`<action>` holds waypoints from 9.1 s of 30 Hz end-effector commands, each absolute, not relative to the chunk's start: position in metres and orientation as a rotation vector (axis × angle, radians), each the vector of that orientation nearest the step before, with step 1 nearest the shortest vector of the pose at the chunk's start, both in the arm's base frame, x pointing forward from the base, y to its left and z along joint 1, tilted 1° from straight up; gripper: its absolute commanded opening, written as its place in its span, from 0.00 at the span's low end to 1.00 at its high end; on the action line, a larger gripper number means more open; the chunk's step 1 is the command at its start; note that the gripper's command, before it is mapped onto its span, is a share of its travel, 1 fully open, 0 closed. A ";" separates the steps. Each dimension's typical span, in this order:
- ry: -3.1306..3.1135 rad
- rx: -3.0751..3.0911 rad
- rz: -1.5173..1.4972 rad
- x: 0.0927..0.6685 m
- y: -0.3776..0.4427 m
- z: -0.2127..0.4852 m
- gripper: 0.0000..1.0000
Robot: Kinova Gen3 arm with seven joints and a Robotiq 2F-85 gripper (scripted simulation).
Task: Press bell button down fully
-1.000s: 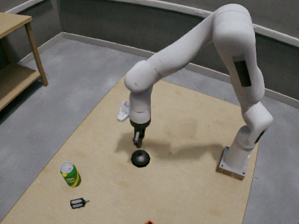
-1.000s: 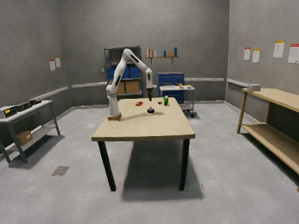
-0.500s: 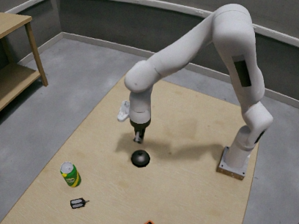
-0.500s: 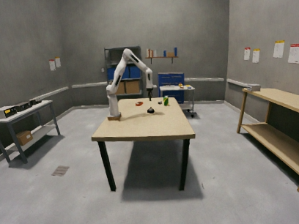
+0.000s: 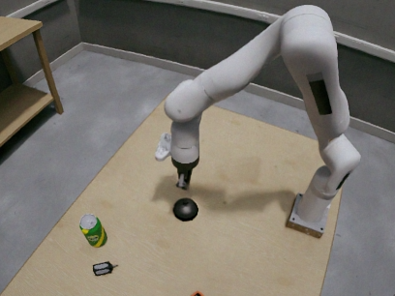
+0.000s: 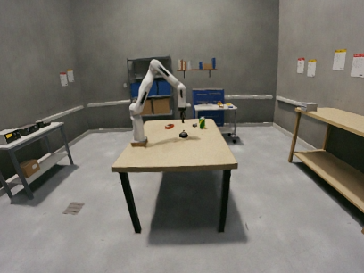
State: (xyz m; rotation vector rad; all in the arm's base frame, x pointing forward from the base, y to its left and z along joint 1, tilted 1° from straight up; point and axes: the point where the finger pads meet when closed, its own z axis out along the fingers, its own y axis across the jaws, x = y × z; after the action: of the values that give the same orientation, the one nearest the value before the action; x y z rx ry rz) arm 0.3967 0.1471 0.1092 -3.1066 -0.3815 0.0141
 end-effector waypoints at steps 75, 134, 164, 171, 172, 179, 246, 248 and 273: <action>-0.381 -3.106 0.012 0.397 0.148 0.060 0.10; -0.381 -3.106 0.012 0.397 0.148 0.047 0.10; -0.381 -3.106 0.012 0.397 0.148 0.038 0.10; -0.381 -3.106 0.012 0.397 0.148 0.038 0.10; -0.381 -3.106 0.012 0.397 0.148 0.038 0.10; -0.381 -3.106 0.012 0.397 0.148 0.038 0.10; -0.381 -3.106 0.012 0.397 0.148 0.035 0.10; -0.381 -3.106 0.012 0.397 0.148 0.035 0.10; -0.381 -3.106 0.012 0.397 0.148 0.035 0.10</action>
State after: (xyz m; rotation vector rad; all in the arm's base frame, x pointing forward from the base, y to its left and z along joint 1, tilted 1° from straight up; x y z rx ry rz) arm 0.3971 0.1489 0.0353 -3.1056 -0.3813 0.0119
